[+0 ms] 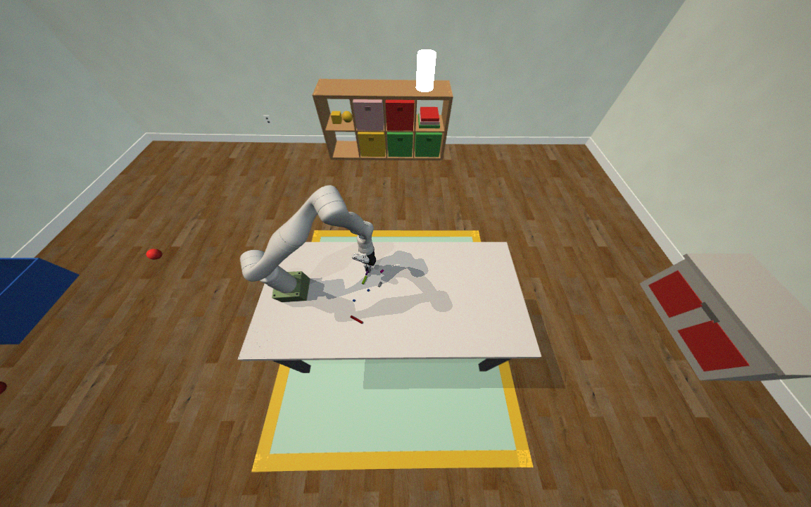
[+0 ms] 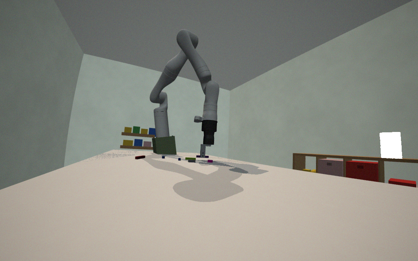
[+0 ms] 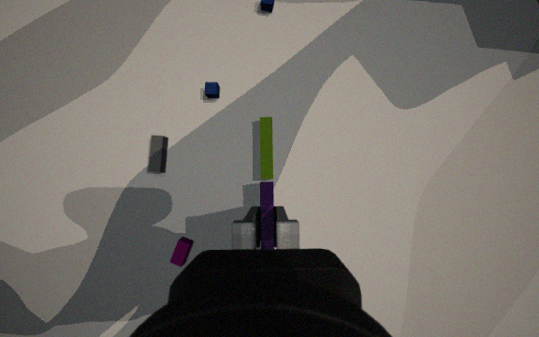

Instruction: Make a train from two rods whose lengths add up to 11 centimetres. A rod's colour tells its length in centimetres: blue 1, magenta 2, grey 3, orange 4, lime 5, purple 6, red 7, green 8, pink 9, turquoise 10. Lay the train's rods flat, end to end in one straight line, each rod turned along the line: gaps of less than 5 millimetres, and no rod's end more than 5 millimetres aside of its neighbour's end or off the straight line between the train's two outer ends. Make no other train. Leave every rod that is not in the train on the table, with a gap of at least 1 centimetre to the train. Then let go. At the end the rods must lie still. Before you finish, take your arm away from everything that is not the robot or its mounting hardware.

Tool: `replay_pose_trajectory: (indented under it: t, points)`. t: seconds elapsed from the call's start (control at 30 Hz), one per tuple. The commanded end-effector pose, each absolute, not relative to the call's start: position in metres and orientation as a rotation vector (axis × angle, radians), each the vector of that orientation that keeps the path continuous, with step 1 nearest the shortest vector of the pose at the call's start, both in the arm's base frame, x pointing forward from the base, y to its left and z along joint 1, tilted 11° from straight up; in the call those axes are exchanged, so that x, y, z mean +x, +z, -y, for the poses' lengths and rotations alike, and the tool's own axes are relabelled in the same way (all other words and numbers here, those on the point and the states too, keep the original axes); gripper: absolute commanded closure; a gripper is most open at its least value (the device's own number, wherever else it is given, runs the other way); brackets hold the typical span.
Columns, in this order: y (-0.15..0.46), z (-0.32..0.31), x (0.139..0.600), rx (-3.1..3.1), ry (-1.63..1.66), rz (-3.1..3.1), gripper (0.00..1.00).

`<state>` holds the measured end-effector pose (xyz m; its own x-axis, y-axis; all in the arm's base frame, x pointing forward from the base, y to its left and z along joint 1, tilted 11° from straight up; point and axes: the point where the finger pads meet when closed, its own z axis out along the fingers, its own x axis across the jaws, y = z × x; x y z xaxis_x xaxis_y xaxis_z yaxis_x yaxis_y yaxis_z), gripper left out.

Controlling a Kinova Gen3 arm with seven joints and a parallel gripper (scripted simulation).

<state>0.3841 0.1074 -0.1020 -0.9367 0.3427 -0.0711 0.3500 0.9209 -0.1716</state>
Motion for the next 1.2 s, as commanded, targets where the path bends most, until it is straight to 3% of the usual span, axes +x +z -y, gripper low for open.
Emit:
replay_pose_trajectory:
  t: [0.0, 1.17]
  points:
    - [-0.1014, -0.1080, 0.3847, 0.548, -0.281, -3.039, 0.76]
    - [-0.1114, -0.1061, 0.3848, 0.548, -0.281, -3.039, 0.76]
